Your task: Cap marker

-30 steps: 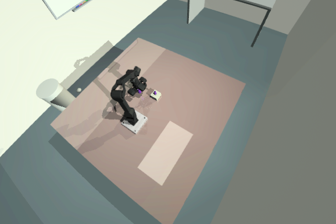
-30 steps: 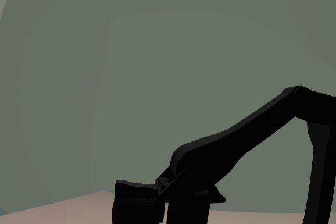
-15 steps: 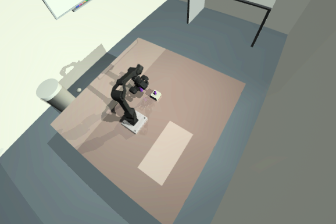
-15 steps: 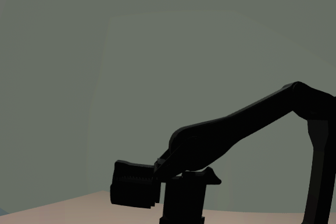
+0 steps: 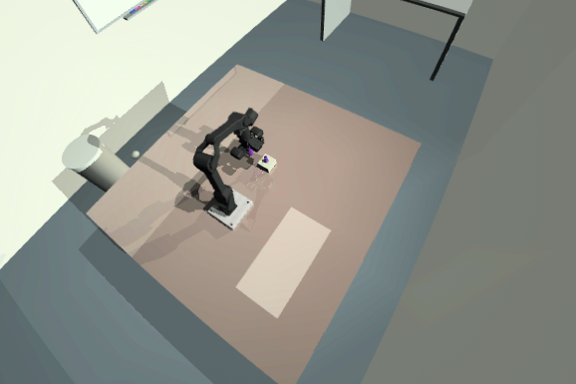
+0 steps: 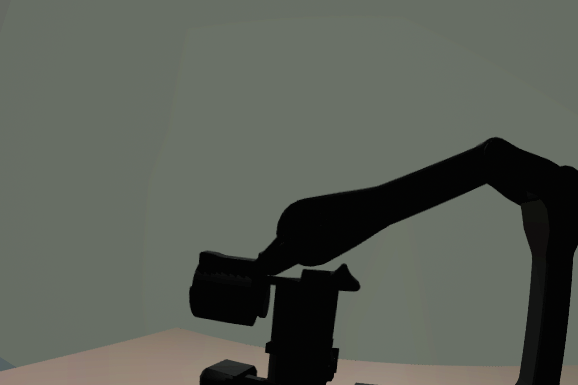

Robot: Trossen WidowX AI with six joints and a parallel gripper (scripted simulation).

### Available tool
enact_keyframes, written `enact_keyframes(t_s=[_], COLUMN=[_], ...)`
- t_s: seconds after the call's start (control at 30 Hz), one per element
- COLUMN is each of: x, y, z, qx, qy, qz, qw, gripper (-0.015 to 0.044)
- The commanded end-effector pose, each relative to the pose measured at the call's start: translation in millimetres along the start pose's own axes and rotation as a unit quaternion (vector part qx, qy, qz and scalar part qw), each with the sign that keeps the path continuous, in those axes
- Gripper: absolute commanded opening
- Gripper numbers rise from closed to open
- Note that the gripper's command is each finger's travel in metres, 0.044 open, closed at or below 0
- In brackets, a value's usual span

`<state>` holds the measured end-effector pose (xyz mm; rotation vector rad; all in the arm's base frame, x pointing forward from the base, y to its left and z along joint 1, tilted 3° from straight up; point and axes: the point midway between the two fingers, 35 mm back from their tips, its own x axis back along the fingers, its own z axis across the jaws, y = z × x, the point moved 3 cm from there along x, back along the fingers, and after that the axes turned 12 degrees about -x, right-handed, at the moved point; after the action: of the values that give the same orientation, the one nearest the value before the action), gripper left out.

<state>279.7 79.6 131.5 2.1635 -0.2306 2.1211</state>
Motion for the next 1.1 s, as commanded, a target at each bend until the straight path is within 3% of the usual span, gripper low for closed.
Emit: enact_keyframes(t_s=[0.0, 0.67, 1.07], x=[4, 27, 20], y=[10, 67, 69], z=[8, 40, 41], qx=[0.003, -0.001, -0.002], qy=[0.001, 0.002, 0.002], qz=[0.000, -0.004, -0.005], qw=[1.000, 1.000, 1.000], gripper=[0.0000, 0.0000, 0.0000])
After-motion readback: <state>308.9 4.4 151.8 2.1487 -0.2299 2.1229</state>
